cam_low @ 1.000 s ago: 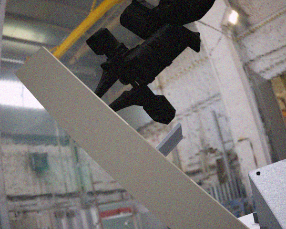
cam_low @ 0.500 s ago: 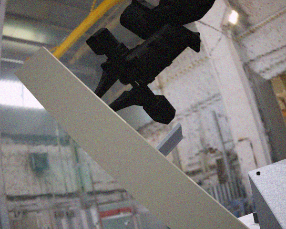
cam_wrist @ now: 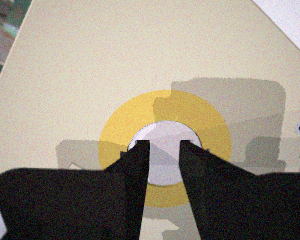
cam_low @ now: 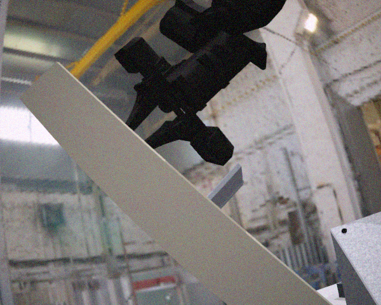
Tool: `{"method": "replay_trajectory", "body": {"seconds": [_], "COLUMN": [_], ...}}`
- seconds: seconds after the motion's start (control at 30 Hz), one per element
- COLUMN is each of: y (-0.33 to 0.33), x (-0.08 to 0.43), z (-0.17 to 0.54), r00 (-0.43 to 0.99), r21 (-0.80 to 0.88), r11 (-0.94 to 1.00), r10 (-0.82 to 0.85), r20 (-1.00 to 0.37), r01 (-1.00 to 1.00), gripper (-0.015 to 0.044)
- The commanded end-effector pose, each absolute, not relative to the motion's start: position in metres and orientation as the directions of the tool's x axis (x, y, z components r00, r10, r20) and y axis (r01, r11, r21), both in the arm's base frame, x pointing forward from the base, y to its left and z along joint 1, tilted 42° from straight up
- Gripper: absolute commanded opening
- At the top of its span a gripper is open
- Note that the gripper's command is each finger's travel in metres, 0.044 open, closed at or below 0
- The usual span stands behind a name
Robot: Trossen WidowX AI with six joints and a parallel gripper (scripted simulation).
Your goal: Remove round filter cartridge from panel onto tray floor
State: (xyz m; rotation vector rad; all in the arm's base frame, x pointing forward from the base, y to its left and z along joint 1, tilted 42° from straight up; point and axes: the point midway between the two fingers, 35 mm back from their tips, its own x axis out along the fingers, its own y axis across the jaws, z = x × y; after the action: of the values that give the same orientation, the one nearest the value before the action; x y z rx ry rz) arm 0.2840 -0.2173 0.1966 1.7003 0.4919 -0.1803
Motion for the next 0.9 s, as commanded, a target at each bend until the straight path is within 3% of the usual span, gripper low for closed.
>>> {"method": "replay_trajectory", "body": {"seconds": [0.0, 0.53, 0.87], "y": [-0.221, -0.232, -0.228], "x": [0.276, 0.222, 0.217], "z": [0.198, 0.222, 0.219], "r00": [0.892, 0.888, 0.888], "r21": [0.897, 0.898, 0.899], "r11": [-0.115, -0.1, -0.1], "r10": [0.219, 0.233, 0.233], "r20": [-0.396, -0.397, -0.395], "r01": [0.427, 0.428, 0.426], "gripper": [0.0, 0.0, 0.0]}}
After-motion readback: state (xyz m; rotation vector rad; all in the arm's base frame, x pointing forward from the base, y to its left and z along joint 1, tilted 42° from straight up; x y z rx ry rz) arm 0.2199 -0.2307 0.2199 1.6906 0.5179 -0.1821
